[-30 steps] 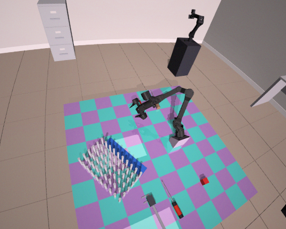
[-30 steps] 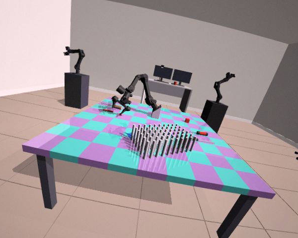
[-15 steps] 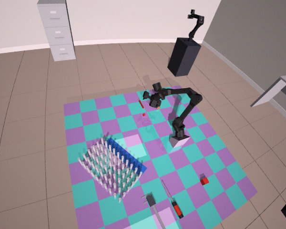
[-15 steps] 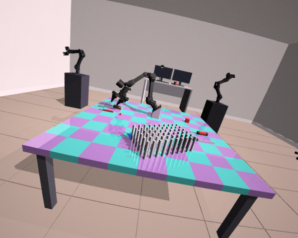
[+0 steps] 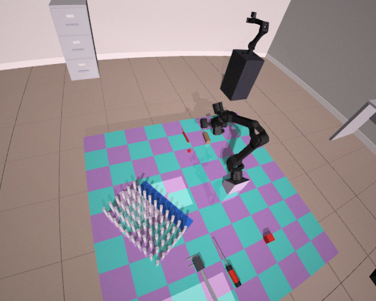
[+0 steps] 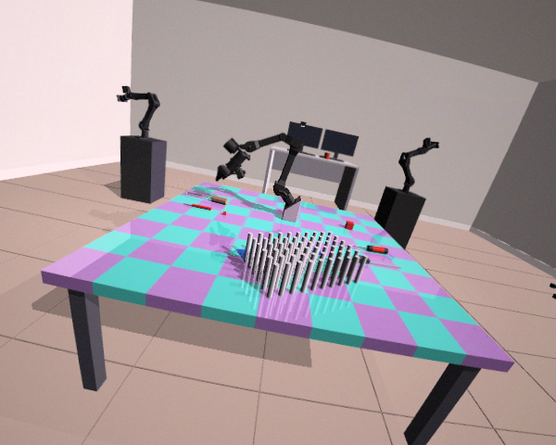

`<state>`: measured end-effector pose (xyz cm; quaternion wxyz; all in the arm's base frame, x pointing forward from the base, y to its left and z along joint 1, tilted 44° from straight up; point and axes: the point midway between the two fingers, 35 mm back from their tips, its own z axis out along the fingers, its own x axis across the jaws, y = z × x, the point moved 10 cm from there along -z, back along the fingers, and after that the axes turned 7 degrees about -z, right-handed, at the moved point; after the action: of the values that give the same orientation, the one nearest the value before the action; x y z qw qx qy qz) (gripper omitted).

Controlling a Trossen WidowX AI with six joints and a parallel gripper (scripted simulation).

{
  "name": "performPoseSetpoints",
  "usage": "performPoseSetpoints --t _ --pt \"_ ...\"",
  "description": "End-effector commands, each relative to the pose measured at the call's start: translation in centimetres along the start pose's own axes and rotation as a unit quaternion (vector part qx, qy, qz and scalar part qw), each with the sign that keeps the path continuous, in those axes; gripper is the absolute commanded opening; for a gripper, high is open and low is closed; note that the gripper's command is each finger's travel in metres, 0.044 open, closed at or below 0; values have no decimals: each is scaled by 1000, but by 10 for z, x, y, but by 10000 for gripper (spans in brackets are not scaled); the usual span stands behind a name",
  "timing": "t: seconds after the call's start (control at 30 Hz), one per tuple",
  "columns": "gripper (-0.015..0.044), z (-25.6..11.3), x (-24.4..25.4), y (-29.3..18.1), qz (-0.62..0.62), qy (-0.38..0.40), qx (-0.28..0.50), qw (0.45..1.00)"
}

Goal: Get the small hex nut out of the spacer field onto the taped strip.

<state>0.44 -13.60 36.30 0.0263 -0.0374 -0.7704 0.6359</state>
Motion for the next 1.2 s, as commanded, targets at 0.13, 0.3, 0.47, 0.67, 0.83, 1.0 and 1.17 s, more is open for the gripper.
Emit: performPoseSetpoints --t 0.13,0.3,0.47,0.67,0.83,1.0,1.17 --pt "440 28 3 22 -14 8 1 1000" --pt "440 44 4 38 -14 8 1 1000" --pt "440 44 4 38 -14 8 1 1000" --pt "440 44 4 38 -14 8 1 1000" --pt "309 44 4 38 -14 8 1 1000" --pt "280 44 4 38 -14 8 1 1000" --pt "280 44 4 38 -14 8 1 1000"
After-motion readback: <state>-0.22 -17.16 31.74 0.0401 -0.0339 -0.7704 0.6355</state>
